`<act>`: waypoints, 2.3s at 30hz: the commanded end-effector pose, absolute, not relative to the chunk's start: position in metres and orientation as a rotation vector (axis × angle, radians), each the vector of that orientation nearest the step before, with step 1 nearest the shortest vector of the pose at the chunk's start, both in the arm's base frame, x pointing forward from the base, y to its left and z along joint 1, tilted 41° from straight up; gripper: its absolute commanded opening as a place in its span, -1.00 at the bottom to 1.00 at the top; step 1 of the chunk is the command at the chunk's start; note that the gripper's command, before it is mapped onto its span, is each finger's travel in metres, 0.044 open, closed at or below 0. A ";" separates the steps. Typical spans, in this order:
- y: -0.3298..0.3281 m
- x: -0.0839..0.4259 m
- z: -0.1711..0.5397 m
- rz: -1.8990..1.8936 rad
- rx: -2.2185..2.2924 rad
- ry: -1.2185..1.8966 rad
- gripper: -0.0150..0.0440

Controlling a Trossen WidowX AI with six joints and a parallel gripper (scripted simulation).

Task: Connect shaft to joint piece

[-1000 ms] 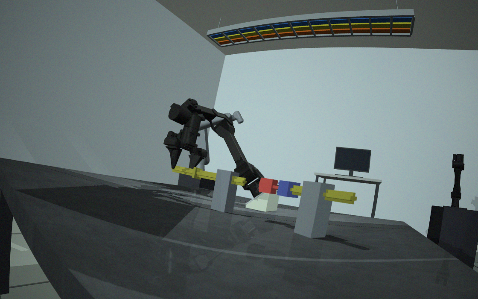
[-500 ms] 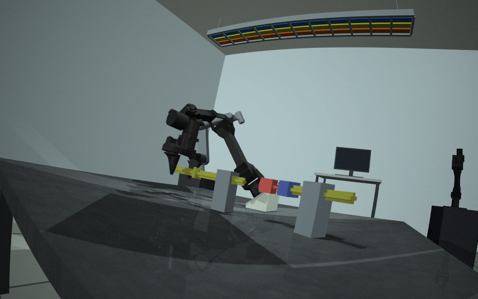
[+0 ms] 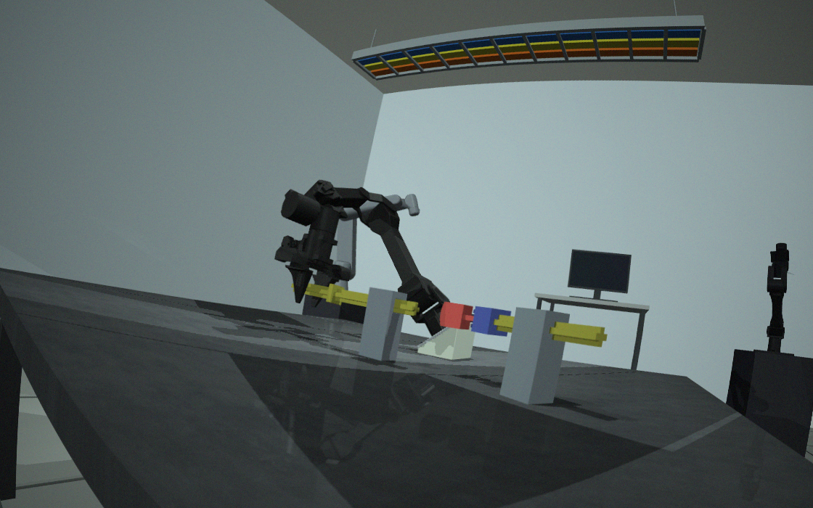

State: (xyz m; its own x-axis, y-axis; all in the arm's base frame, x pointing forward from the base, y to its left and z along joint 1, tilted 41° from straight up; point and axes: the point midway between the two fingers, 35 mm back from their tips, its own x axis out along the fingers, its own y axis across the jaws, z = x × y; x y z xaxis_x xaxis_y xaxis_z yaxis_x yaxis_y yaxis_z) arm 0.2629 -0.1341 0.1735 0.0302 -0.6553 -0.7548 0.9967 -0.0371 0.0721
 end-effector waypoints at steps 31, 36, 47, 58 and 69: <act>-0.134 0.263 0.173 -1.467 0.734 0.604 -0.26; -0.134 0.263 0.173 -1.467 0.734 0.604 -0.26; -0.134 0.263 0.173 -1.467 0.734 0.604 -0.26; -0.134 0.263 0.173 -1.467 0.734 0.604 -0.26; -0.134 0.263 0.173 -1.467 0.734 0.604 -0.26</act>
State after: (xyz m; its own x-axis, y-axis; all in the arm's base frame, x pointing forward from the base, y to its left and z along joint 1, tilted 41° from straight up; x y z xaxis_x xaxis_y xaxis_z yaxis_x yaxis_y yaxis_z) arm 0.2630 -0.1342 0.1734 0.0307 -0.6552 -0.7548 0.9967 -0.0364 0.0722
